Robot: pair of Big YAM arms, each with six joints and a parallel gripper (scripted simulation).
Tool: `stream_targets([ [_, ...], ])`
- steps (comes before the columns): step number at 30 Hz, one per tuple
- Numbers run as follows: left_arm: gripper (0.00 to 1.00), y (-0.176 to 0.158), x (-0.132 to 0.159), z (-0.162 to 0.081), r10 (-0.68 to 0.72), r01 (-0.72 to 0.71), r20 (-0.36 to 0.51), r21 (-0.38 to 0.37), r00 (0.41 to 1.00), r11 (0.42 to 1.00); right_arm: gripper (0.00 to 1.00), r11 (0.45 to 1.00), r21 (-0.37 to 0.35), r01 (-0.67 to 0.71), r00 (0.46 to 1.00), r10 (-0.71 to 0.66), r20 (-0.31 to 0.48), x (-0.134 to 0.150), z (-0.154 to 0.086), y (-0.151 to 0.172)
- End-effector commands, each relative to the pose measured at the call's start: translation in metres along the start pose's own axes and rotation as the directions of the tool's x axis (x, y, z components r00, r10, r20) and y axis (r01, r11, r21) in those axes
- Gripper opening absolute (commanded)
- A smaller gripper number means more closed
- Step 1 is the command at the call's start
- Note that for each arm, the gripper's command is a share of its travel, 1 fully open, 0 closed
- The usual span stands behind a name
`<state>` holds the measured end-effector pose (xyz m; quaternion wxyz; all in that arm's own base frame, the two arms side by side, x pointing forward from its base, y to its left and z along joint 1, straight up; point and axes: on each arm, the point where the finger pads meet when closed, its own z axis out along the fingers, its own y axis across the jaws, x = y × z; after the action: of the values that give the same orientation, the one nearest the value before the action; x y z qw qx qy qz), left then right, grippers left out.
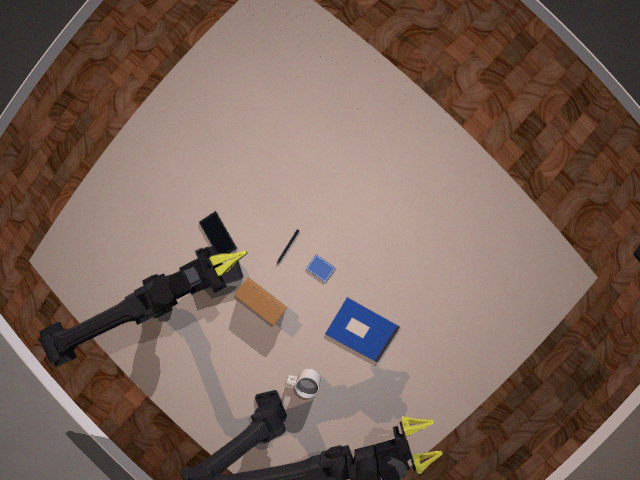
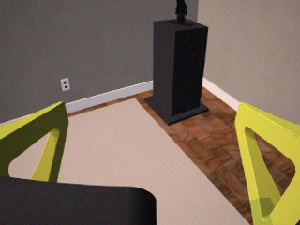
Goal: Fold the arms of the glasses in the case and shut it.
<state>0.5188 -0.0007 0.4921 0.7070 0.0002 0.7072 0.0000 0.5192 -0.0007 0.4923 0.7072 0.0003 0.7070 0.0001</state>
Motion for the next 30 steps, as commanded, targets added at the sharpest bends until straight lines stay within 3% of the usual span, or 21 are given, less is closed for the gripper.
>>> stream_targets([
  [1,0.00,0.0015,-0.0261,0.0056,-0.009,0.010,0.037,-0.002,0.999,1.000,1.00,1.000,-0.007,0.007,1.000,-0.007,0.013,-0.0135,0.0072,0.0048],
  [30,0.00,0.0079,-0.0264,0.0062,-0.009,0.010,0.041,-0.012,0.999,1.000,1.00,1.000,-0.008,0.015,1.000,-0.015,0.011,-0.0164,0.0075,0.0059],
])
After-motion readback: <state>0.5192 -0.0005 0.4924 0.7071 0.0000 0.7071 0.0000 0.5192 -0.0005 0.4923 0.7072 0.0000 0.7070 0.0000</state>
